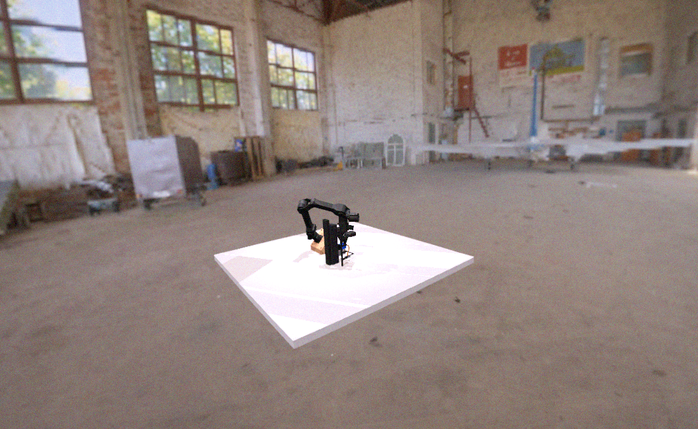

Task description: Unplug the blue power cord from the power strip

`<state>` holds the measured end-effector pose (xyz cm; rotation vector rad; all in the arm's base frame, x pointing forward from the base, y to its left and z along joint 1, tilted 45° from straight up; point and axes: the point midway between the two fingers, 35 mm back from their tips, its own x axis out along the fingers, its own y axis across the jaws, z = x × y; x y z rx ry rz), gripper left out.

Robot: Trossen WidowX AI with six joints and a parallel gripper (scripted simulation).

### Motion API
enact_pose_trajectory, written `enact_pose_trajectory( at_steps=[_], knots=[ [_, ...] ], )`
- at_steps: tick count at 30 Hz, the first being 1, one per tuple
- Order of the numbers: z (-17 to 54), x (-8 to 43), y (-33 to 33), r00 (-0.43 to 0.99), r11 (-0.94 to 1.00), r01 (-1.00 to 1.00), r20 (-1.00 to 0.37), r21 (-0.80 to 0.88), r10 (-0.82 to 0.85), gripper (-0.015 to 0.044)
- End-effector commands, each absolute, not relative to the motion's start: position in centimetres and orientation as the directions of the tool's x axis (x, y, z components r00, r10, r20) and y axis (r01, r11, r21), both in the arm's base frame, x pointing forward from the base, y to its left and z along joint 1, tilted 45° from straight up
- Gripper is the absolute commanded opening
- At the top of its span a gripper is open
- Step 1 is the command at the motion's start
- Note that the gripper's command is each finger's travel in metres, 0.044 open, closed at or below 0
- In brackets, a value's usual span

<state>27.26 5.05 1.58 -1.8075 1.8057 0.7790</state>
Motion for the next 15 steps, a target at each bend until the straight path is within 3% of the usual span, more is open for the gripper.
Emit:
enact_pose_trajectory(
  at_steps=[1, 15],
  knots=[
    [0.3, 27.2, 7.1, -0.02, -0.034, -0.998, -0.716, 0.06, -0.697, 0.0],
    [-1.1, 27.0, 8.9, -0.019, -0.035, -0.998, -0.718, 0.06, -0.696, 0.0]
  ],
)
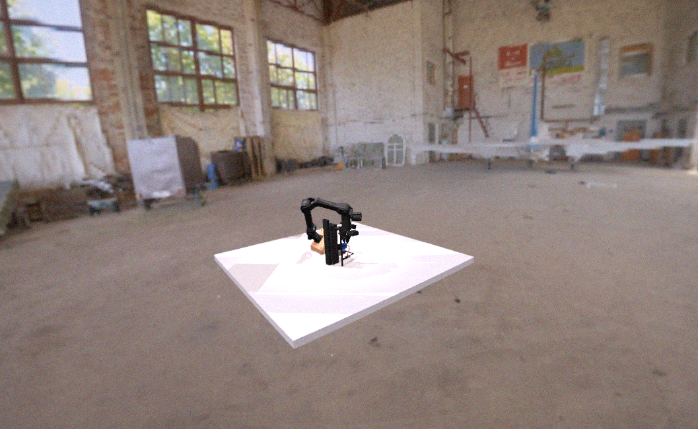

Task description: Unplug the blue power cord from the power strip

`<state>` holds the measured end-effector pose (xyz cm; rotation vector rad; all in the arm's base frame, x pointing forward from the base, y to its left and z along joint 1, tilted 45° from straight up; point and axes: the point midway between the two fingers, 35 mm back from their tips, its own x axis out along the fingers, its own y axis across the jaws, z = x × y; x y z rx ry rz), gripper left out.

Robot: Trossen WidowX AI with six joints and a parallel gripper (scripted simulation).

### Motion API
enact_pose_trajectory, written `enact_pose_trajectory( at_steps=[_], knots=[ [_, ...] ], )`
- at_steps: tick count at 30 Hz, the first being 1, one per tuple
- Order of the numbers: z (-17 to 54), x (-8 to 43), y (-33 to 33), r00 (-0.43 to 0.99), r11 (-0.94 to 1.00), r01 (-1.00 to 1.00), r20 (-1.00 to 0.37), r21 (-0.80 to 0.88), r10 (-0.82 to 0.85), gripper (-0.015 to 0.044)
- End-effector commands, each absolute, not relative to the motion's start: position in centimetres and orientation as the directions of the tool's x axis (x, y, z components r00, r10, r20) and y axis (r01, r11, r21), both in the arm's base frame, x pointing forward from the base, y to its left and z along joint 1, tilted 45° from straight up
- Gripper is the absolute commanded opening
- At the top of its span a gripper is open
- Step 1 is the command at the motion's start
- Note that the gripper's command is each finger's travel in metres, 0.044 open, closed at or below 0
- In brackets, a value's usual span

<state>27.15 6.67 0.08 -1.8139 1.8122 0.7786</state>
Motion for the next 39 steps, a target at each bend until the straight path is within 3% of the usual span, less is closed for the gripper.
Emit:
enact_pose_trajectory(
  at_steps=[1, 6, 12, 39],
  knots=[
    [-1.2, 27.0, 9.1, -0.019, -0.036, -0.998, -0.718, 0.061, -0.696, 0.0],
    [-1.6, 26.8, 9.7, -0.018, -0.036, -0.998, -0.718, 0.061, -0.696, 0.0],
    [-1.2, 27.1, 8.3, -0.037, -0.009, -0.998, -0.716, 0.06, -0.697, 0.0157],
    [0.5, 27.1, 8.1, -0.018, -0.037, -0.997, -0.715, 0.062, -0.699, 0.016]
  ],
)
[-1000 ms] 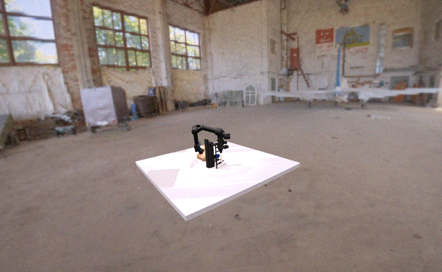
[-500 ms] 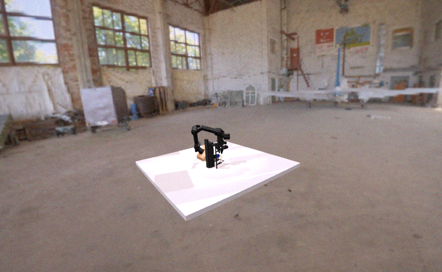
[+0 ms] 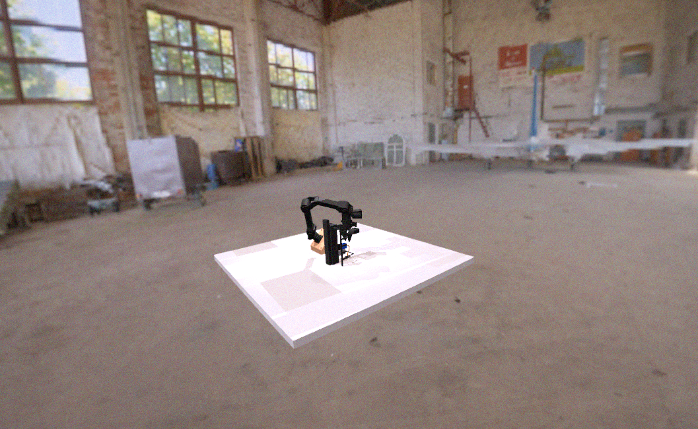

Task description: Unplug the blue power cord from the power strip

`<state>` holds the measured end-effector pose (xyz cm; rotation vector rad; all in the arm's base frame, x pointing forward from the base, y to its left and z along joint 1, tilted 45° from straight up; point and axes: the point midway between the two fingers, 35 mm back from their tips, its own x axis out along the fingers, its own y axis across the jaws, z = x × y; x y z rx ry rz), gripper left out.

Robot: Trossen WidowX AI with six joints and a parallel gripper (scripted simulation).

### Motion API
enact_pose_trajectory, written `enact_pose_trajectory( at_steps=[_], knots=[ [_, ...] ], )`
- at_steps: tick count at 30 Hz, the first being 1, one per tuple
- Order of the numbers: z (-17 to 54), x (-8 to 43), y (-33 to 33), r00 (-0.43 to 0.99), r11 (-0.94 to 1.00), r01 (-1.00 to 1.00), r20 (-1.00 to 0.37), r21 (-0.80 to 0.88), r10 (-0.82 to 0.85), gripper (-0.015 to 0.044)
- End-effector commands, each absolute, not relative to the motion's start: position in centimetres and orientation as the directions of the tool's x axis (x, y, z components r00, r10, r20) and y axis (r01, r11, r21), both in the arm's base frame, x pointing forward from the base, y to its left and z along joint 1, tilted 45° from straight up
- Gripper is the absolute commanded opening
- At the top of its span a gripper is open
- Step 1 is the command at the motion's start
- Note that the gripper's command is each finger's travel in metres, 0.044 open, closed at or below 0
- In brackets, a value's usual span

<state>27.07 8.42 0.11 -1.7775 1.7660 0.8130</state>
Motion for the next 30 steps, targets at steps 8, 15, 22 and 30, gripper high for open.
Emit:
enact_pose_trajectory(
  at_steps=[8, 15, 22, 30],
  knots=[
    [1.4, 27.2, 7.2, -0.018, -0.037, -0.997, -0.714, 0.062, -0.699, 0.016],
    [2.2, 27.2, 6.4, -0.019, -0.037, -0.997, -0.714, 0.062, -0.7, 0.016],
    [2.3, 27.2, 6.0, -0.019, -0.037, -0.997, -0.713, 0.062, -0.701, 0.016],
    [1.6, 27.2, 5.2, -0.019, -0.037, -0.997, -0.713, 0.062, -0.701, 0.016]
  ],
)
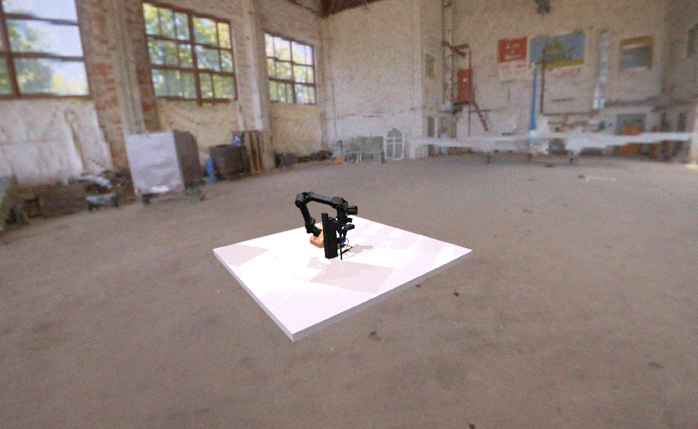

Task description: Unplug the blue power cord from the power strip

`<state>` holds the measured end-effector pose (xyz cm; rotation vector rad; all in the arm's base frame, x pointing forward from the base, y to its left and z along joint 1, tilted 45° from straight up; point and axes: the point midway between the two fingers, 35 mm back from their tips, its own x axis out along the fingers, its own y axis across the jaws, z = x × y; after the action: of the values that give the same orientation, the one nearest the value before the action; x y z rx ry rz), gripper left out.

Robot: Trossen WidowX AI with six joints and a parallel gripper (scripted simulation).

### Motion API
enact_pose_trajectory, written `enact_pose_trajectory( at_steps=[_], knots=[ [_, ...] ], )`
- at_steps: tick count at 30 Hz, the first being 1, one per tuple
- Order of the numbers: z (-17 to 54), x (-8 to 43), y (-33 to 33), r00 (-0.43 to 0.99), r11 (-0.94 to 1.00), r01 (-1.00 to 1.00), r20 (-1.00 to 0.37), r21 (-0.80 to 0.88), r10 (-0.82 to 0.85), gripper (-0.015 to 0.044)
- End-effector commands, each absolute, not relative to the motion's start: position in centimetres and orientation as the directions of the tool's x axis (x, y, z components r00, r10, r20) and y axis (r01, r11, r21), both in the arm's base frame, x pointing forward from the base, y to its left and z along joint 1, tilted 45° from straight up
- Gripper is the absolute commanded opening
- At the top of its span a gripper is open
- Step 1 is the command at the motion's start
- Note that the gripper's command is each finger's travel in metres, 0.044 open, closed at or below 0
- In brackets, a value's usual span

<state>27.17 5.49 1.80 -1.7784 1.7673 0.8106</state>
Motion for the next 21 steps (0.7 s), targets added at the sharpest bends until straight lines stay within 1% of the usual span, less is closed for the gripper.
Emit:
enact_pose_trajectory(
  at_steps=[1, 5, 13, 21],
  knots=[
    [1.58, 27.17, 5.22, -0.019, -0.037, -0.997, -0.713, 0.062, -0.701, 0.016],
    [1.73, 27.15, 5.39, -0.021, -0.031, -0.998, -0.714, 0.06, -0.699, 0.0055],
    [1.73, 27.15, 5.39, -0.021, -0.031, -0.998, -0.714, 0.06, -0.699, 0.0002],
    [1.16, 27.19, 6.04, -0.021, -0.032, -0.998, -0.715, 0.06, -0.699, 0.0]
  ],
)
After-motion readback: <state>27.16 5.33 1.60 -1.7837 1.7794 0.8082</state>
